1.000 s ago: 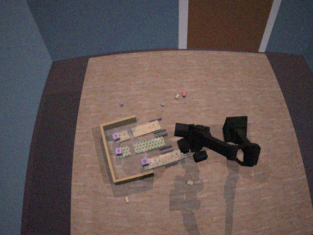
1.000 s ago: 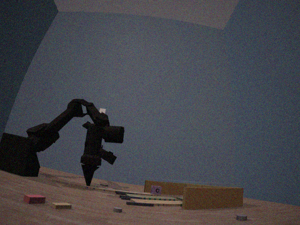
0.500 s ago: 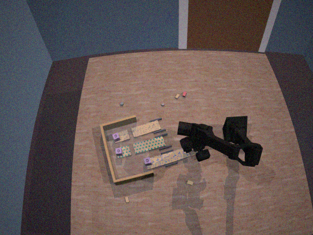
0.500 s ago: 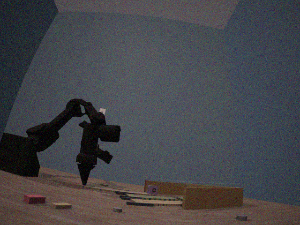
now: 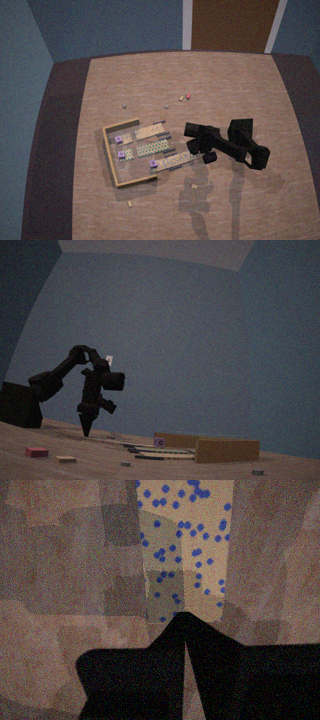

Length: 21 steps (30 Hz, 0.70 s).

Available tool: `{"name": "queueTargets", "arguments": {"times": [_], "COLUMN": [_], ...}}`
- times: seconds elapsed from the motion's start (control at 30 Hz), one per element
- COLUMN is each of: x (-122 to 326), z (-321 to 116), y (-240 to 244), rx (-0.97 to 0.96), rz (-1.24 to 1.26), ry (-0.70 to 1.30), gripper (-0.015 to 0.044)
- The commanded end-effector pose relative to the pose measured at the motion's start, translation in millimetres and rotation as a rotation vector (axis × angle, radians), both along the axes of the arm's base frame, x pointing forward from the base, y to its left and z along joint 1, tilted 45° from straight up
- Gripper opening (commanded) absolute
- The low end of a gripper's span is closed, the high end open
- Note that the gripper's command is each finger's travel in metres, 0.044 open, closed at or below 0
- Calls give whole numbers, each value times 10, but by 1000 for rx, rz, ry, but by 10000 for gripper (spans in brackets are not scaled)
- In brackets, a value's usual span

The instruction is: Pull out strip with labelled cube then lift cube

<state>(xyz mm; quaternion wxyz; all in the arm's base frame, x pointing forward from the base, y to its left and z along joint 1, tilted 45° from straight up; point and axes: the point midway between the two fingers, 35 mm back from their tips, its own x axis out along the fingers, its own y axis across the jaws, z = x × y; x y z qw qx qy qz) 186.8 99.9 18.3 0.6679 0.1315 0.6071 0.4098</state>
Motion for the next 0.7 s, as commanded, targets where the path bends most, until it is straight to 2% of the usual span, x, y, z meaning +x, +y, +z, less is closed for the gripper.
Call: {"name": "queueTargets", "arguments": {"times": [0.0,0.67], "x": [-168,-315], "z": [-75,-106], "y": [-10,-66], "rx": [-16,-16], "rz": [13,13], "ry": [45,46], "gripper": [0,0]}}
